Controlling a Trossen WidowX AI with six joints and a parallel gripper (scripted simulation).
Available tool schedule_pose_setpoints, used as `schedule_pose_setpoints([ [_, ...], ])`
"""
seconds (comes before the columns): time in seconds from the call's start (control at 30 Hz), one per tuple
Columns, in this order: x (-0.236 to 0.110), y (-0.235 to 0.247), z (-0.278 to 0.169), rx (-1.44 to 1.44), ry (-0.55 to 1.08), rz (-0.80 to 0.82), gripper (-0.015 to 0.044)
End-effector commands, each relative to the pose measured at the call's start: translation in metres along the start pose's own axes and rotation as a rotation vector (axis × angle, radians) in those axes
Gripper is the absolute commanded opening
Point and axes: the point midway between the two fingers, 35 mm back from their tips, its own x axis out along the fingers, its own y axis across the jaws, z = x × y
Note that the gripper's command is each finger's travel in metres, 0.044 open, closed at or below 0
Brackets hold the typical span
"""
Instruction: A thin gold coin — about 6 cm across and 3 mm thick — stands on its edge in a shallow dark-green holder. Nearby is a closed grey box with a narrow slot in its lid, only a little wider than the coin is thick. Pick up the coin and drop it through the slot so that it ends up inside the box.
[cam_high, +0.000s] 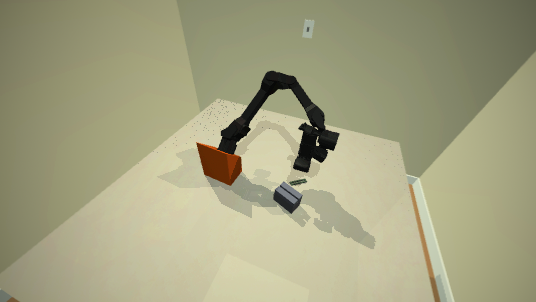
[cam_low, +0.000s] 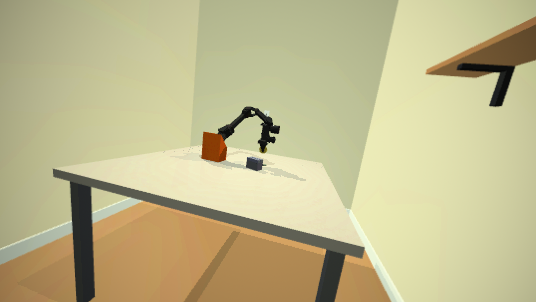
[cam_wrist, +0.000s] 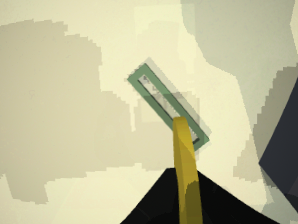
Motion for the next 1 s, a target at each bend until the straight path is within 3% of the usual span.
schedule_pose_setpoints([
  [0.0, 0.0, 0.001, -0.001, 0.147, 0.001, 0.006, 0.0],
  [0.27, 0.0, 0.002, -0.001, 0.398, 0.002, 0.005, 0.0],
  [0.97, 0.0, -0.033, -0.002, 0.406, 0.0, -0.004, 0.0],
])
